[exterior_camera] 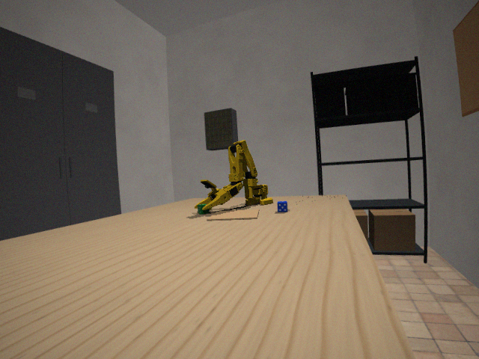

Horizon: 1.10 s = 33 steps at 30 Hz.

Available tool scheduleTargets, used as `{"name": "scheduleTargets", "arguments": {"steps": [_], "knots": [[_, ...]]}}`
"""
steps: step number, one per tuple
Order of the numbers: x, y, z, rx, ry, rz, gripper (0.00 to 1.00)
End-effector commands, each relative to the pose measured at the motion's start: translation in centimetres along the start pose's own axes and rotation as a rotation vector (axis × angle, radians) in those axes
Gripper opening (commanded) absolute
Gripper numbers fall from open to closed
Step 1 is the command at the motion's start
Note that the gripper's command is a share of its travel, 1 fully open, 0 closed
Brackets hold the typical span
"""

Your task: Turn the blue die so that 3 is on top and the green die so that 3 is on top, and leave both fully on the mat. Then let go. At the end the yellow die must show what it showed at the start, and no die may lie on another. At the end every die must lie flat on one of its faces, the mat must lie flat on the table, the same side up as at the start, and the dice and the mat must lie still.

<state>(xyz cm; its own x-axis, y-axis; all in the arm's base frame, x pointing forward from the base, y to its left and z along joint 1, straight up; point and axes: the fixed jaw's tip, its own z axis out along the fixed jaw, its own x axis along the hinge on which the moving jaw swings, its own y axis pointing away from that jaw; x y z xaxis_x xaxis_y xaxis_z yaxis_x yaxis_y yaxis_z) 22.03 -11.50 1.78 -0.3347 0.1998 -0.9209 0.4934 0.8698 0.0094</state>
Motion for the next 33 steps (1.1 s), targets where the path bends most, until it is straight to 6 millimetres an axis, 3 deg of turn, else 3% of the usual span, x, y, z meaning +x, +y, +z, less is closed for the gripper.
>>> {"name": "scheduleTargets", "arguments": {"steps": [1, 6, 13, 15, 22, 33], "knots": [[-0.9, -0.2, 0.2, 0.005, -0.043, 0.018, 0.36], [-0.9, -0.1, -0.4, 0.0, -0.055, 0.131, 0.36], [-0.9, 0.0, -1.9, -0.023, -0.078, 0.472, 0.36], [-0.9, 0.0, -1.9, -0.023, -0.078, 0.472, 0.36], [-1.3, -0.1, -3.7, -0.057, -0.105, 0.829, 0.36], [-1.1, -0.1, -3.7, -0.049, -0.087, 0.839, 0.36]]}}
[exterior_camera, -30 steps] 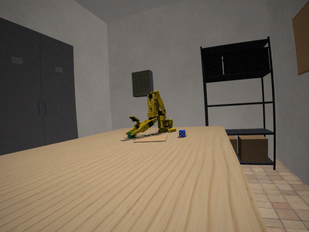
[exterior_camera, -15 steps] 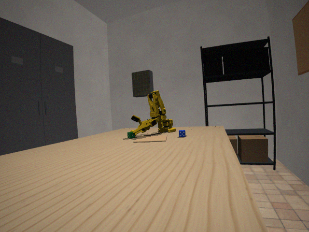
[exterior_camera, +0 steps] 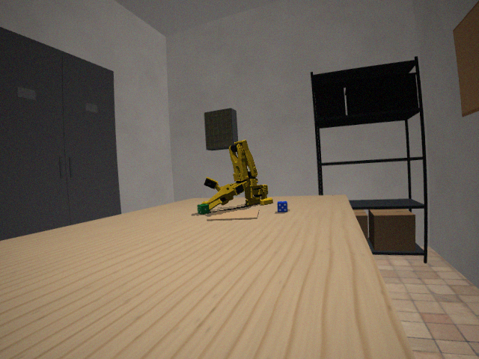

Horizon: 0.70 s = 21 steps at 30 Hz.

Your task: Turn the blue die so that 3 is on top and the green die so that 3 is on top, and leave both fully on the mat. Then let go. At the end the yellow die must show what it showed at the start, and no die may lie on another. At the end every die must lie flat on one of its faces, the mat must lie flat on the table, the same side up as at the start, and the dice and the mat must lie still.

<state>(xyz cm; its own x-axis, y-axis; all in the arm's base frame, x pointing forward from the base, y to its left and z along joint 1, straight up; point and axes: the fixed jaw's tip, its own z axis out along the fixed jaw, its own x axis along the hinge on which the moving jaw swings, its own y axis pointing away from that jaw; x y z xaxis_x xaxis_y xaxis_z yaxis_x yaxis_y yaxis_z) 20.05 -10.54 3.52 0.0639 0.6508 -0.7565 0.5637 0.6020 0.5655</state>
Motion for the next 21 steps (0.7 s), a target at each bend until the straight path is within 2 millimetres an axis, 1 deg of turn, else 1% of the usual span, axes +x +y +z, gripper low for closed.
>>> {"name": "scheduleTargets", "arguments": {"steps": [1, 21], "knots": [[-0.33, 0.3, -1.0, -0.027, -0.017, 0.208, 0.36], [-0.48, 0.42, -0.98, -0.034, -0.023, 0.207, 0.36]]}}
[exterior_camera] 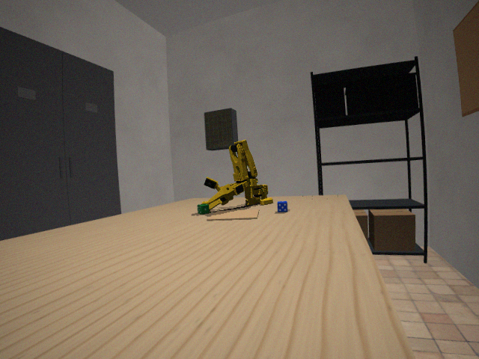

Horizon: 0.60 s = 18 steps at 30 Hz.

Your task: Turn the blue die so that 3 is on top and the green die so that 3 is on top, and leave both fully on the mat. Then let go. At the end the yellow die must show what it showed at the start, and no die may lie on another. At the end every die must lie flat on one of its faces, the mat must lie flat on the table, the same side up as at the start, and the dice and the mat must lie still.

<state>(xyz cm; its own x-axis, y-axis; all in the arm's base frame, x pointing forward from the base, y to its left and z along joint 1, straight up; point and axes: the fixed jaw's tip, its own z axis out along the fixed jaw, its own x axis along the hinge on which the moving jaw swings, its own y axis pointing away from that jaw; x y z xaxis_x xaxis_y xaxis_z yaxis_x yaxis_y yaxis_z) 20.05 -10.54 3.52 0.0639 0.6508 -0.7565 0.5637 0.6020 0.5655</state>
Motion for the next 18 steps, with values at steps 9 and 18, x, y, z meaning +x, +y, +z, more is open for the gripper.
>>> {"name": "scheduleTargets", "arguments": {"steps": [9, 18], "knots": [[-2.0, 1.5, -1.0, -0.104, -0.089, 0.199, 0.35], [-3.4, 2.5, -1.7, -0.17, -0.152, 0.235, 0.35]]}}
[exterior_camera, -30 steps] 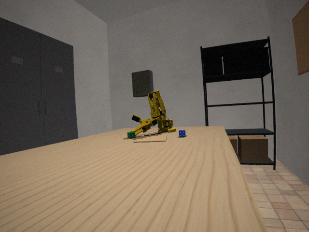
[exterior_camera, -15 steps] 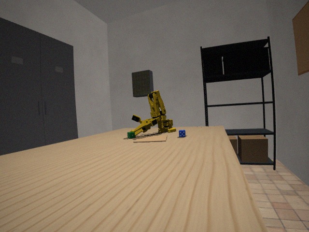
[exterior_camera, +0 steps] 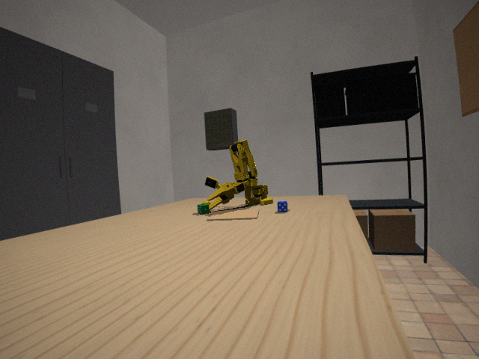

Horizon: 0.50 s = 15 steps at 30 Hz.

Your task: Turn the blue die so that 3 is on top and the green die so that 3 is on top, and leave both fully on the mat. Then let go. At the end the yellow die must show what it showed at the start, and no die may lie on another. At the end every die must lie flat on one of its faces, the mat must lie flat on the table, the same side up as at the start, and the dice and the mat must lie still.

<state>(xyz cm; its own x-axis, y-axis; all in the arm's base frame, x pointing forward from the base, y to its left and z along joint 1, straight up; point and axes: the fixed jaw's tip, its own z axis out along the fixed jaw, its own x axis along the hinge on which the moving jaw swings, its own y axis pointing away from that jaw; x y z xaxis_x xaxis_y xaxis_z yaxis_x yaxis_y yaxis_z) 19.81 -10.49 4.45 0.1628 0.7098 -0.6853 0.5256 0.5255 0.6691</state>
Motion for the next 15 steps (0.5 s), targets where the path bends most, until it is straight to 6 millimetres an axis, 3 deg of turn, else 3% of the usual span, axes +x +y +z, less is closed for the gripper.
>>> {"name": "scheduleTargets", "arguments": {"steps": [1, 15], "knots": [[-2.48, 2.51, -1.0, -0.149, -0.113, 0.101, 0.35], [-2.55, 2.57, -1.07, -0.153, -0.116, 0.091, 0.35]]}}
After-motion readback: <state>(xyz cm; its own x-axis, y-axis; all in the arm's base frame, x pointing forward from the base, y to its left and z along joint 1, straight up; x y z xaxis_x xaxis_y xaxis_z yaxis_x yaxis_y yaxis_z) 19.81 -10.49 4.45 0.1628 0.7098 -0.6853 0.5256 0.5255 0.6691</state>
